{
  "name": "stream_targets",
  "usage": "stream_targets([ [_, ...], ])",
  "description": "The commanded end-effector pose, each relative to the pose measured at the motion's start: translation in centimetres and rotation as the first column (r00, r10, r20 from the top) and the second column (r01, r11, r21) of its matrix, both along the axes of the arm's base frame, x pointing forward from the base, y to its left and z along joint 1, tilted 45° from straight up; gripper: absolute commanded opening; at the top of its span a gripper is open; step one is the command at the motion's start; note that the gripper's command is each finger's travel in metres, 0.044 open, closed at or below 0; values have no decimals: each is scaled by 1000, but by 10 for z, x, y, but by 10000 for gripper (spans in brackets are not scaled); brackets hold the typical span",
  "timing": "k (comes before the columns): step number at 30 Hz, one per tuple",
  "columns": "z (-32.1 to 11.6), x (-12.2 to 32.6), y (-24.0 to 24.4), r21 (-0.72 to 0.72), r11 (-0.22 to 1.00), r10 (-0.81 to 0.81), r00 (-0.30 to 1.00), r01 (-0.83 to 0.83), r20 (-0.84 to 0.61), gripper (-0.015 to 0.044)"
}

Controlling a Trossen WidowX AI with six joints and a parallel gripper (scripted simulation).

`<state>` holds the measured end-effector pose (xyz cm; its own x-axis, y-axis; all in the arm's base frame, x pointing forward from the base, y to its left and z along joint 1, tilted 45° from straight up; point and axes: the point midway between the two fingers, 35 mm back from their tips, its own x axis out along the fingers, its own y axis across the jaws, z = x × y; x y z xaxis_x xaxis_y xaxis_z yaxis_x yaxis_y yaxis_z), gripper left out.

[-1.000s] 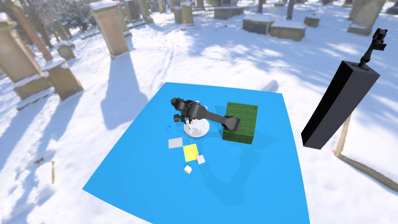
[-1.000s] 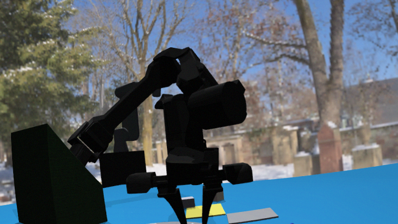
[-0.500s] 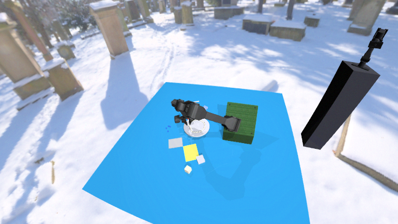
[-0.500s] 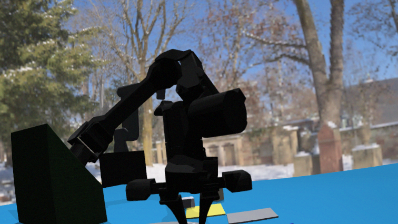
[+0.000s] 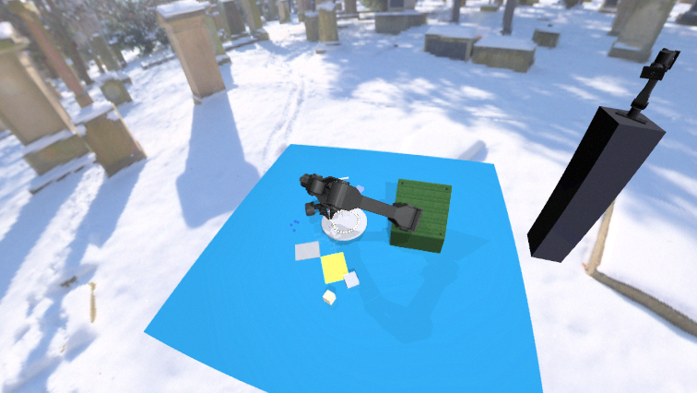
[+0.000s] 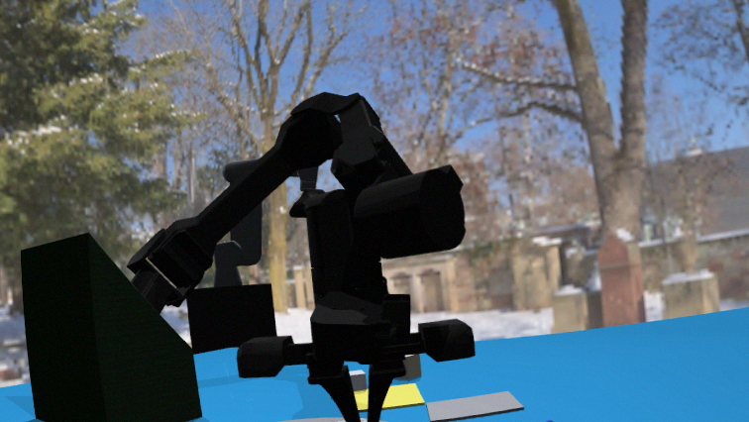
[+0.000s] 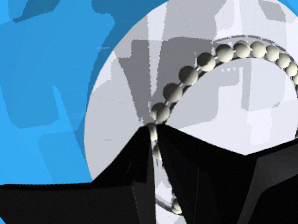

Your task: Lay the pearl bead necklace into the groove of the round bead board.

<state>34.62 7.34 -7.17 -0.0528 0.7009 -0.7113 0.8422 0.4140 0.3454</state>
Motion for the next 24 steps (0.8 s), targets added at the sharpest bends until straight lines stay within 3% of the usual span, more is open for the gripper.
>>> stream_targets([
  [1,0,0,0,0,1000,2,1000,-2,1,0],
  [24,7,1,-6,5,1000,-4,1000,4,-6,0],
])
